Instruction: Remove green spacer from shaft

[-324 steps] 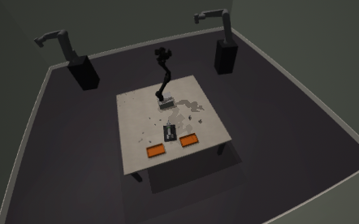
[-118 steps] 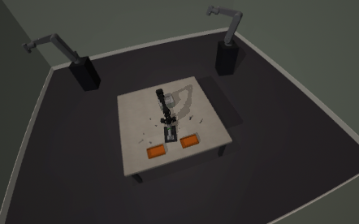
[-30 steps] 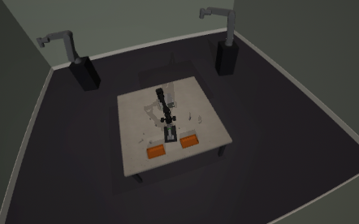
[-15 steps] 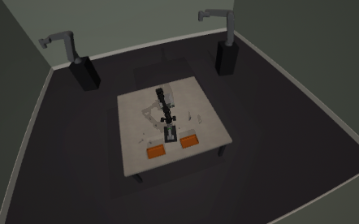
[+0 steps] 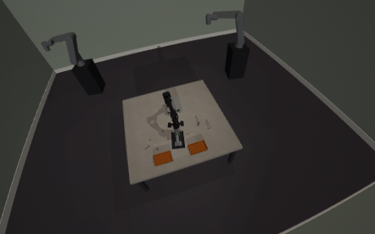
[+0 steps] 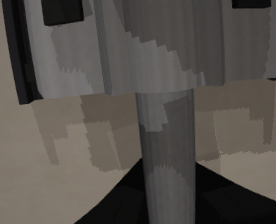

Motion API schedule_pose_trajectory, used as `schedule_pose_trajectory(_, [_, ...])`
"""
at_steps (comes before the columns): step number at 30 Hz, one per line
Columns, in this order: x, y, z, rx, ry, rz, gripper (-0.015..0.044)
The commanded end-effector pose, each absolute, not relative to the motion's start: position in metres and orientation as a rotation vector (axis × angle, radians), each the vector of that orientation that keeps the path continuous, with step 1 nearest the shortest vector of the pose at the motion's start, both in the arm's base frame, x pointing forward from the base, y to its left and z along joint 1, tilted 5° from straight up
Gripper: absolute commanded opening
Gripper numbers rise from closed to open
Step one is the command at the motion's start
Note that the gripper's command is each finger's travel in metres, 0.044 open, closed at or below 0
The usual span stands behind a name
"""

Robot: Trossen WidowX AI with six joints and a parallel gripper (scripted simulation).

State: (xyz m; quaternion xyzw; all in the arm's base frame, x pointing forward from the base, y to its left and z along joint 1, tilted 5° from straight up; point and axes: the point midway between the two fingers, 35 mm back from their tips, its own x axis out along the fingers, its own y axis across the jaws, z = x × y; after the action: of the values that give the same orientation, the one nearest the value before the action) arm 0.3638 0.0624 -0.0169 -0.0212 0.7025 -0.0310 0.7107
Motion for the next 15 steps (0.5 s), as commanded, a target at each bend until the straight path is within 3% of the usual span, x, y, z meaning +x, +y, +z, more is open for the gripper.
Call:
schedule_pose_trajectory(1, [0.3631, 0.0624, -0.0166, -0.045, 1.558, -0.072, 0.0000])
schedule_pose_trajectory(15, [0.3614, 0.0624, -0.0167, -0.045, 1.558, -0.072, 0.0000])
